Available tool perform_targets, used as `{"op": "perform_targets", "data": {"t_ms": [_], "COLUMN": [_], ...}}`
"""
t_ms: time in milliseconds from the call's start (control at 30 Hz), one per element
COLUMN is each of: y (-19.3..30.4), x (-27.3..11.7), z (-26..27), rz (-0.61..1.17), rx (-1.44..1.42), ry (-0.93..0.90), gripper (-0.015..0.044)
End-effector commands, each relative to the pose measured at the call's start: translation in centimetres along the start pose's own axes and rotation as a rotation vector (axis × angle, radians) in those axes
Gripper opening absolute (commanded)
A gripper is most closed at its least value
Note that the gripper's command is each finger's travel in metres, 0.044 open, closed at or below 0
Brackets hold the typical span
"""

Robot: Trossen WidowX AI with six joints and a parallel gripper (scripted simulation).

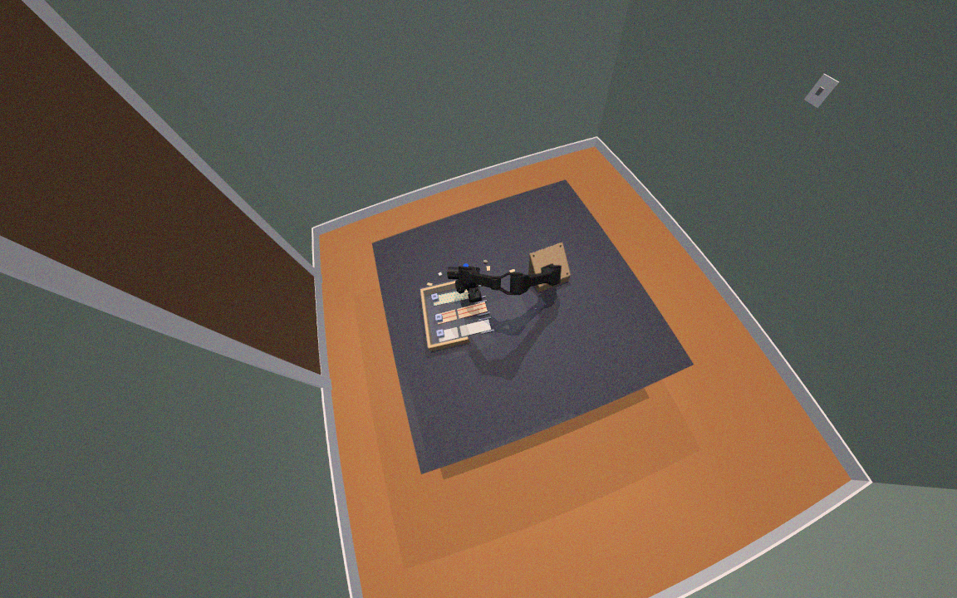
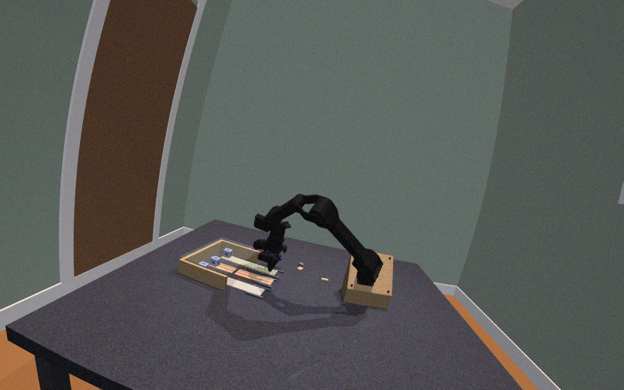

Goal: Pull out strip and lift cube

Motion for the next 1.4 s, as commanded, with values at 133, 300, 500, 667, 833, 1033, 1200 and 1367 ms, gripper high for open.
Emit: {"op": "perform_targets", "data": {"t_ms": [133,300,500,667,833,1033,1200,1367], "y": [-0.2,-0.4,0.4,1.1,1.9,2.8,3.6,4.3], "x": [0.5,0.5,0.5,0.6,0.6,0.6,0.7,0.7], "z": [0.1,0.1,0.0,-0.1,-0.2,-0.3,-0.4,-0.4], "rz": [0.006,0.006,0.007,0.007,0.007,0.008,0.008,0.009], "rx": [-0.001,-0.001,-0.001,-0.001,0.0,0.0,0.001,0.001], "ry": [-0.005,-0.005,-0.005,-0.005,-0.005,-0.005,-0.005,-0.005], "gripper": [0.0,0.0,0.0,0.0,0.0,0.0,0.0,0.0]}}
Point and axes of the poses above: the point midway between the two fingers, 35 mm back from their tips, its own x axis out along the fingers, its own z axis across the jaws, y = z × x, the point moved 1 cm from there along -x, back along the fingers, and after that the axes turned 2 degrees about x, right-handed, at the moved point
